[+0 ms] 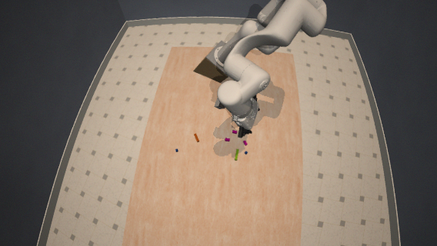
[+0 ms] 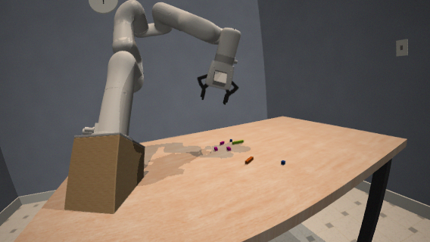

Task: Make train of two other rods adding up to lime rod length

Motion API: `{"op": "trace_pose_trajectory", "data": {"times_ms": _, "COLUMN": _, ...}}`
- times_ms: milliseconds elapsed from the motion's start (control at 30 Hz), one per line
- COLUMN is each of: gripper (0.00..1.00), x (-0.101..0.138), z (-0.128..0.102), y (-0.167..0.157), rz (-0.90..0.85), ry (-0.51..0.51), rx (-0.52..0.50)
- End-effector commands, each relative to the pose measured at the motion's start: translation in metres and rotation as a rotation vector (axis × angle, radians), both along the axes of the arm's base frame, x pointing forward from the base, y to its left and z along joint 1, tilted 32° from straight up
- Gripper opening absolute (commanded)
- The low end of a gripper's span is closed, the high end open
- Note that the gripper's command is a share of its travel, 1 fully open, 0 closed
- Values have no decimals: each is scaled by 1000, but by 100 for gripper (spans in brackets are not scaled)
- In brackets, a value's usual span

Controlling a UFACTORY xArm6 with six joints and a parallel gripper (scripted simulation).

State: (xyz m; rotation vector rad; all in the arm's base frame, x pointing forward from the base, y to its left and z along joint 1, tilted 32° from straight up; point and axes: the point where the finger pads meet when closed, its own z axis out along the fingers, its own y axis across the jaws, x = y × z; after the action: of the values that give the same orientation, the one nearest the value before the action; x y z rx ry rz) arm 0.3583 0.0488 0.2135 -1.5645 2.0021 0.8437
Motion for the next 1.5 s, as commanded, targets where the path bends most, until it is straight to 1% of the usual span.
{"op": "trace_pose_trajectory", "data": {"times_ms": 0, "gripper": 100, "x": 1, "z": 1, "y": -1, "rz": -1, "ry": -3, "rx": -1}}
{"op": "trace_pose_trajectory", "data": {"times_ms": 567, "gripper": 100, "x": 1, "z": 1, "y": 0, "rz": -1, "ry": -3, "rx": -1}}
{"op": "trace_pose_trajectory", "data": {"times_ms": 667, "gripper": 100, "x": 2, "z": -2, "y": 2, "rz": -28, "ry": 14, "rx": -6}}
{"op": "trace_pose_trajectory", "data": {"times_ms": 800, "gripper": 100, "x": 9, "z": -18, "y": 12, "rz": -172, "ry": 100, "rx": -27}}
{"op": "trace_pose_trajectory", "data": {"times_ms": 933, "gripper": 100, "x": 13, "z": -28, "y": 19, "rz": -273, "ry": 159, "rx": -40}}
{"op": "trace_pose_trajectory", "data": {"times_ms": 1000, "gripper": 100, "x": 13, "z": -30, "y": 20, "rz": -294, "ry": 171, "rx": -43}}
{"op": "trace_pose_trajectory", "data": {"times_ms": 1033, "gripper": 100, "x": 15, "z": -37, "y": 24, "rz": -358, "ry": 208, "rx": -50}}
{"op": "trace_pose_trajectory", "data": {"times_ms": 1100, "gripper": 100, "x": 15, "z": -37, "y": 24, "rz": -358, "ry": 208, "rx": -50}}
{"op": "trace_pose_trajectory", "data": {"times_ms": 1133, "gripper": 100, "x": 16, "z": -45, "y": 27, "rz": -434, "ry": 250, "rx": -57}}
{"op": "trace_pose_trajectory", "data": {"times_ms": 1467, "gripper": 100, "x": 17, "z": -72, "y": 37, "rz": -710, "ry": 397, "rx": -78}}
